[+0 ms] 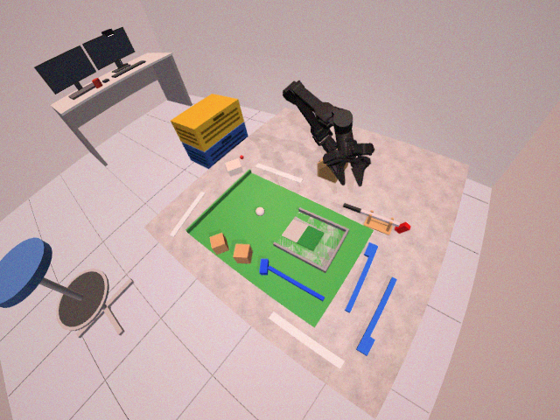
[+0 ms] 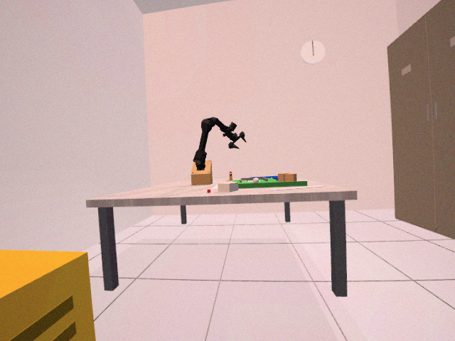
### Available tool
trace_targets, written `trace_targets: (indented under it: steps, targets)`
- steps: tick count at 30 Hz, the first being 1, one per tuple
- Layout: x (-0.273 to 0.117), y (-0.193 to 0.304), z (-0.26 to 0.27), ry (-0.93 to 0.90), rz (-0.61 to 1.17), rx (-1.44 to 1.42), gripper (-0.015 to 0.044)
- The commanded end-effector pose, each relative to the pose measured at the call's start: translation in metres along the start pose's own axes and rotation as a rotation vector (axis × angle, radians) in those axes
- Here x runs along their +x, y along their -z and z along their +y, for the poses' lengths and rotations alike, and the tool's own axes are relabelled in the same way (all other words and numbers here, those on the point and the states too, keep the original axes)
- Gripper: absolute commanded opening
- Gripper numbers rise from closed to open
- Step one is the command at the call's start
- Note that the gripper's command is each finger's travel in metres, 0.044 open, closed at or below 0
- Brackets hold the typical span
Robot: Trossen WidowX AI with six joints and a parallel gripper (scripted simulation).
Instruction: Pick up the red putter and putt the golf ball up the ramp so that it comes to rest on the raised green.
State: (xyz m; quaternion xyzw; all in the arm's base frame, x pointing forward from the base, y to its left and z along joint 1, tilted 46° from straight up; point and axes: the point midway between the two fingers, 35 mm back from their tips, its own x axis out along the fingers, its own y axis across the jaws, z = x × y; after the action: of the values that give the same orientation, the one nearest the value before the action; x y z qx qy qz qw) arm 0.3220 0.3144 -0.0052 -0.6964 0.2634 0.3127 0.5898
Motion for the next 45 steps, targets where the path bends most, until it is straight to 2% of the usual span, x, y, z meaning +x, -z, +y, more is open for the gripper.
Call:
trace_targets:
  steps: [1,6,12,32,45]
  targets:
    - [0.028,0.033,0.054,-0.190,0.099,-0.051,0.0440]
    - [0.046,0.081,0.122,-0.447,0.235,-0.098,0.0440]
    - [0.041,0.137,0.194,-0.754,0.400,-0.128,0.0440]
    - [0.070,0.168,0.215,-0.762,0.408,-0.129,0.0440]
    - [0.076,0.175,0.221,-0.762,0.408,-0.129,0.0440]
